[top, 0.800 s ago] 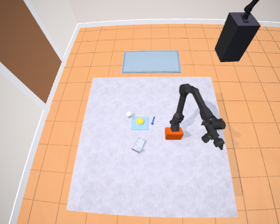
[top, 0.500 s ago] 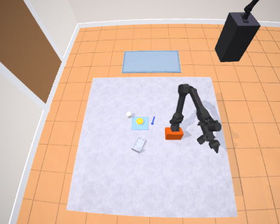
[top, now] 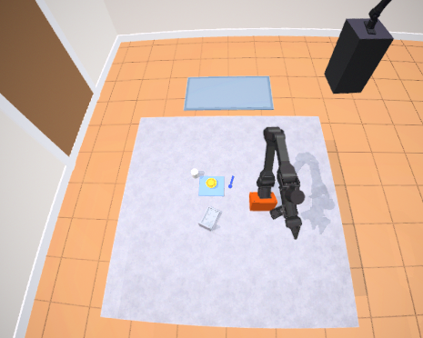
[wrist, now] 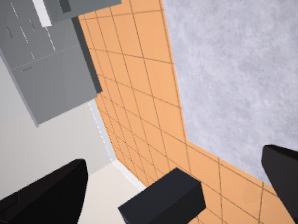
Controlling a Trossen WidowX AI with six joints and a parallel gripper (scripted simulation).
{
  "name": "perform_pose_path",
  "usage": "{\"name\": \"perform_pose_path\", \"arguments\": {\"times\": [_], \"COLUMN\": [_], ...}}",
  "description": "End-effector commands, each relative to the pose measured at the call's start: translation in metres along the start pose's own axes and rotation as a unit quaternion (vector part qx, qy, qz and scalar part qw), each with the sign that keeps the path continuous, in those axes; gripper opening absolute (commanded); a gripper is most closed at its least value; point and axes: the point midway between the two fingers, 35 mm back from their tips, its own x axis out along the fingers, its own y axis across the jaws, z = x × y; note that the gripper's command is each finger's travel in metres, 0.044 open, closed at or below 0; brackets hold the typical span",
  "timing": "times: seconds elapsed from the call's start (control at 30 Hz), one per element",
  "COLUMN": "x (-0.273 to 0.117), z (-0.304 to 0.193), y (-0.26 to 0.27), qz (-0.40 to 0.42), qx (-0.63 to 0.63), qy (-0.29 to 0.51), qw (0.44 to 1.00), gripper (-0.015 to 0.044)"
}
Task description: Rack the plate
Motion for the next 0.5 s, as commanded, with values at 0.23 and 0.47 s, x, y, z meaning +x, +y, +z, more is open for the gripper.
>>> {"name": "perform_pose_path", "arguments": {"times": [0.23, 0.47], "x": [-0.037, -0.063], "z": [0.139, 0.204], "y": [0.012, -0.006], "qz": [-0.005, -0.028], "qx": [-0.009, 0.019], "qy": [-0.138, -0.194], "qw": [0.99, 0.98], "gripper": [0.04, 0.04]}}
